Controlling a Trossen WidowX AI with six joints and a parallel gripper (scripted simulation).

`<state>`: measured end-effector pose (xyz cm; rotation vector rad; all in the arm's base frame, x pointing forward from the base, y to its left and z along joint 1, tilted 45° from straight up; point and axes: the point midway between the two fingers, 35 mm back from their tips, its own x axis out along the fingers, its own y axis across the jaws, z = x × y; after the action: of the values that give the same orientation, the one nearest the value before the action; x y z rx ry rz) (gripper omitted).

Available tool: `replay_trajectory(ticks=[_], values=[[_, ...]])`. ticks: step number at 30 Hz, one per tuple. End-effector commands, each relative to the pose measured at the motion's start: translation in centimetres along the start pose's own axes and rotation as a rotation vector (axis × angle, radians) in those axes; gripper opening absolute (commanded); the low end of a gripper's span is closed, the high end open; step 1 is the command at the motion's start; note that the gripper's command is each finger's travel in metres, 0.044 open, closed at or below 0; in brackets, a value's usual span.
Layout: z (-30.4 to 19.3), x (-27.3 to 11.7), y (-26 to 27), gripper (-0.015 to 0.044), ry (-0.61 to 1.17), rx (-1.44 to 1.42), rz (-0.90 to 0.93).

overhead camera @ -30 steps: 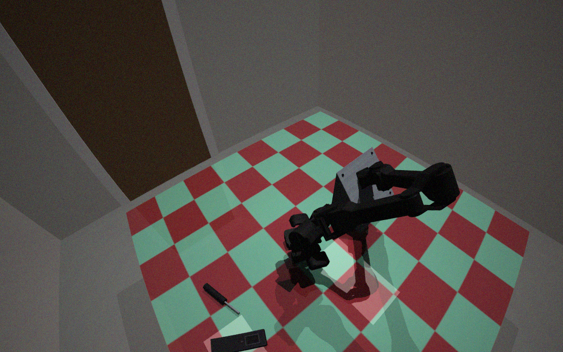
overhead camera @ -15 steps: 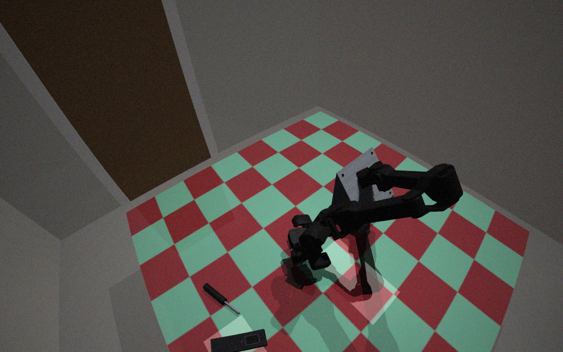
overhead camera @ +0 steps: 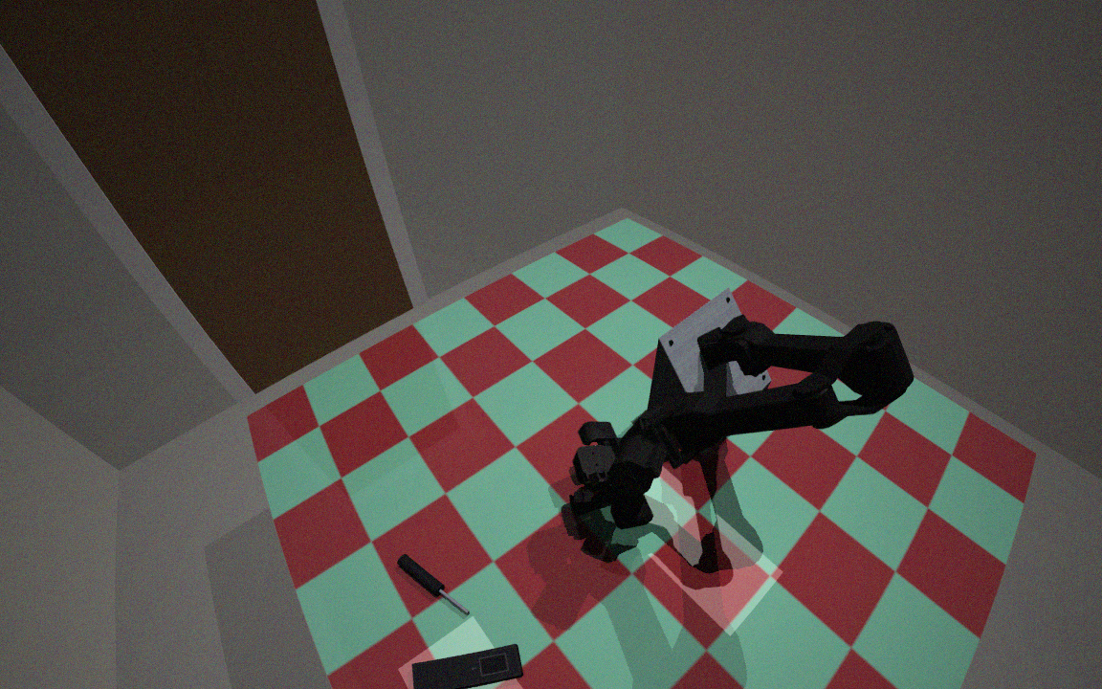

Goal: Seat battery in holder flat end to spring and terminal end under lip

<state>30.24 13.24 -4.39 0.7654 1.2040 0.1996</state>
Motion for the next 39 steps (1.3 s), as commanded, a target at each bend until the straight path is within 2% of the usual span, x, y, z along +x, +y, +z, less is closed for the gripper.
replay_trajectory(ticks=[1,24,39], values=[[0.0,-0.1,0.1,0.0059,-0.023,0.004,-0.001],[-2.0,-0.9,0.0,0.0059,-0.023,0.005,-0.003],[-1.5,-0.3,-0.2,0.0059,0.035,0.001,-0.025]])
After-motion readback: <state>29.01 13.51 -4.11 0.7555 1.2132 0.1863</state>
